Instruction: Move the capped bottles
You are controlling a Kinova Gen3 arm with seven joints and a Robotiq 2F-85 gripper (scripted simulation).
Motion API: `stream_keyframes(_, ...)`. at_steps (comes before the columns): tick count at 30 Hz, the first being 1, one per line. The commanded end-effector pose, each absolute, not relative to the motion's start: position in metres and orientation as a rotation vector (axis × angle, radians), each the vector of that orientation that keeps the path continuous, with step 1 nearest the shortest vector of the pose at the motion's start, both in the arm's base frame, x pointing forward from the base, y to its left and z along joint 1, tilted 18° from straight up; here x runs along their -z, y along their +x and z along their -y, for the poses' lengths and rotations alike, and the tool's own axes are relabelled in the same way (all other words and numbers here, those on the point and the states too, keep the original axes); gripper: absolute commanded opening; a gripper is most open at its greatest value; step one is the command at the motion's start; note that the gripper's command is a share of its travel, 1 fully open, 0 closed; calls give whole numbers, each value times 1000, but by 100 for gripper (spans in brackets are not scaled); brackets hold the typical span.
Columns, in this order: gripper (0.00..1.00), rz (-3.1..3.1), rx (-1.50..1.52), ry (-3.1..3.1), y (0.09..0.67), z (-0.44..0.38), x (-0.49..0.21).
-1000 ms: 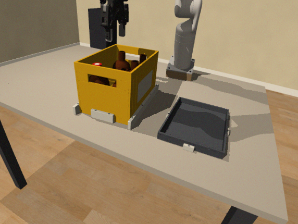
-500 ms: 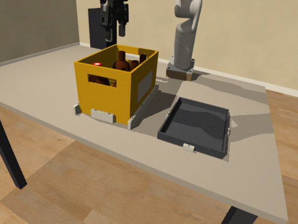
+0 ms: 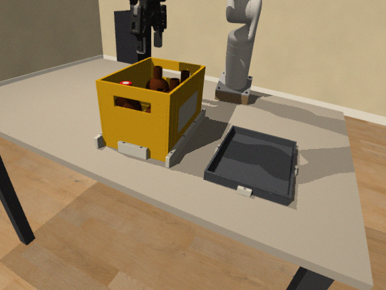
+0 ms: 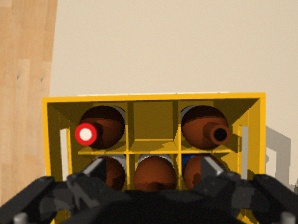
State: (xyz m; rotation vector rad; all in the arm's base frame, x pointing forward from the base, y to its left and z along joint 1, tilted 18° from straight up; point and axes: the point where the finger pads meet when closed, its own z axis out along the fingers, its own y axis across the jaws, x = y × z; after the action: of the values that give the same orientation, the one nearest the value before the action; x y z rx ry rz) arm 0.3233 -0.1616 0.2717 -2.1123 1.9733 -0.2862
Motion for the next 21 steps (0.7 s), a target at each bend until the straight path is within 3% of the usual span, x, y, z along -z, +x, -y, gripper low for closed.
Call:
stream_keyframes(1,100,-1973,288,-2111,323,162,-272)
stream_keyframes(21,100,-1984,283,-2113,317,112,-270)
